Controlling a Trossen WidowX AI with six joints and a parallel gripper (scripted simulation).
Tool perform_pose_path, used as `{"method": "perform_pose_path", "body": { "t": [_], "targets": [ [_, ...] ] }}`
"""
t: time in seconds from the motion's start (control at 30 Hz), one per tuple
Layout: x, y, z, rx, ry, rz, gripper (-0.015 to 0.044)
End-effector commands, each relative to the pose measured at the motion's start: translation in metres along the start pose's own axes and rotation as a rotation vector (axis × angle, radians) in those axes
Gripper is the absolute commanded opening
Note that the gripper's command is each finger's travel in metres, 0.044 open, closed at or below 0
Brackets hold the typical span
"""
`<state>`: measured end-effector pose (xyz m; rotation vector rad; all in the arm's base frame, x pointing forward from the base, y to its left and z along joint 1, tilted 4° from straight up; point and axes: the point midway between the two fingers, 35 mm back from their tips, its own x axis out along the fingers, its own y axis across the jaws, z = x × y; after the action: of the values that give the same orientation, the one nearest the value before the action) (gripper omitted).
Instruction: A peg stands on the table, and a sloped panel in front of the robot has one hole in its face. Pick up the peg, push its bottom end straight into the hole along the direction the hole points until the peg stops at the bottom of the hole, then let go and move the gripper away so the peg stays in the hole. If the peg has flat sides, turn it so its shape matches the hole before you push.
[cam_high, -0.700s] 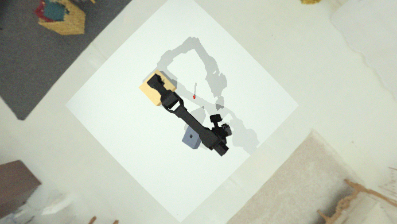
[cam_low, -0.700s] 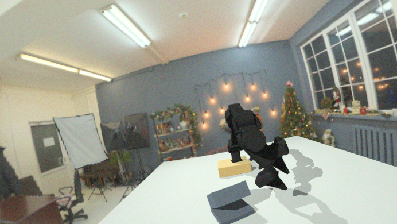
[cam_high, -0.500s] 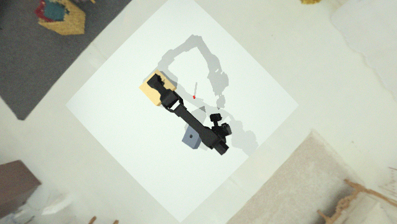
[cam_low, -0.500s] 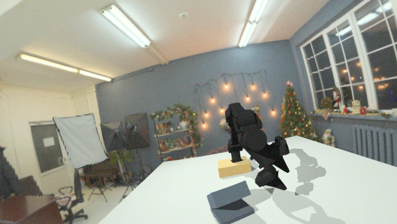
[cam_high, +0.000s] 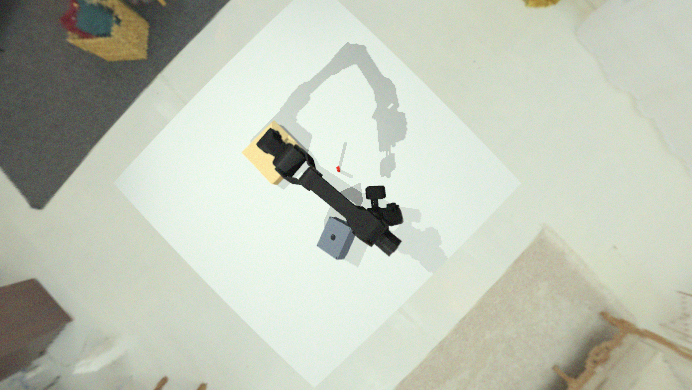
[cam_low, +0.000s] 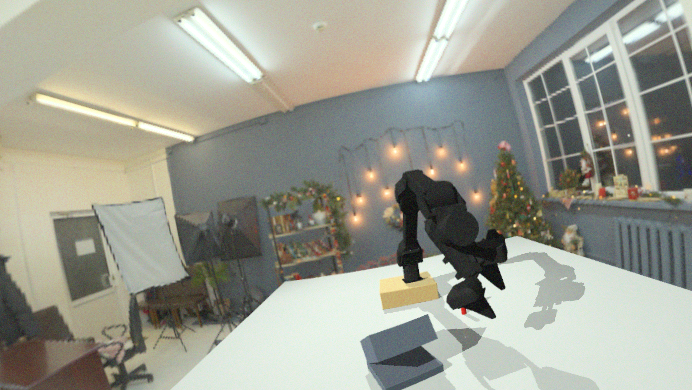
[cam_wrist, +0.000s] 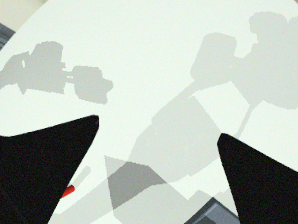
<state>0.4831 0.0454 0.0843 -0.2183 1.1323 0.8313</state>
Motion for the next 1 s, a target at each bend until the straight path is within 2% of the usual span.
{"method": "perform_pose_path", "body": {
  "t": [0.0,0.97],
  "targets": [
    [0.000,0.010,-0.004,0.029,0.029,-0.010,0.0440],
    [-0.001,0.090,-0.047,0.224,0.226,-0.091,0.0440]
  ]
}}
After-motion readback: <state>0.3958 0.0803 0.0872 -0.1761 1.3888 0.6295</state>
